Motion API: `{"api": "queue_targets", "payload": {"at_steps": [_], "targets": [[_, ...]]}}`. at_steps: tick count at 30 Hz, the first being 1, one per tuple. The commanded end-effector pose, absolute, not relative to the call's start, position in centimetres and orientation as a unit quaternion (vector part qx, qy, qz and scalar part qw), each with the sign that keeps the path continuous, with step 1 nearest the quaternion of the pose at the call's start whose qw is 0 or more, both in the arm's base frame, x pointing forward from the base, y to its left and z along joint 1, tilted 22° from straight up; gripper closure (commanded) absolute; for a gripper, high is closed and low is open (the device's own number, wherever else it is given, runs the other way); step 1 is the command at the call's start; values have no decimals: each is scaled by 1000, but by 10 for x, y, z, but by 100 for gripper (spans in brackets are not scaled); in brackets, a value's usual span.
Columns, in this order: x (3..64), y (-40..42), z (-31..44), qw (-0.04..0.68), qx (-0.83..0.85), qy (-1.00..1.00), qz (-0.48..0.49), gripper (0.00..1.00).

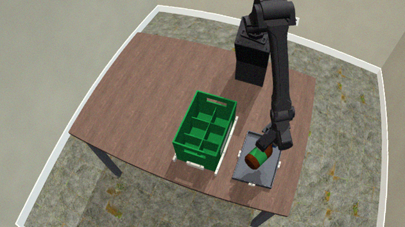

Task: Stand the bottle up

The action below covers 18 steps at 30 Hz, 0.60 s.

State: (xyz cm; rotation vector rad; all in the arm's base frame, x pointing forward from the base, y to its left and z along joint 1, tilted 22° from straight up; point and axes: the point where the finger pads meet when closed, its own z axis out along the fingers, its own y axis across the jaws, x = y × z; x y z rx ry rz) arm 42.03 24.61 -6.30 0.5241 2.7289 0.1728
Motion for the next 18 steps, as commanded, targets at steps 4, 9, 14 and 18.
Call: {"api": "queue_targets", "payload": {"at_steps": [4,9,14,18], "targets": [[420,251,-36,189,189,961,69,100],[416,250,-30,188,189,961,69,100],[415,248,-27,188,191,961,68,100],[413,251,-22,189,187,961,70,100]]}}
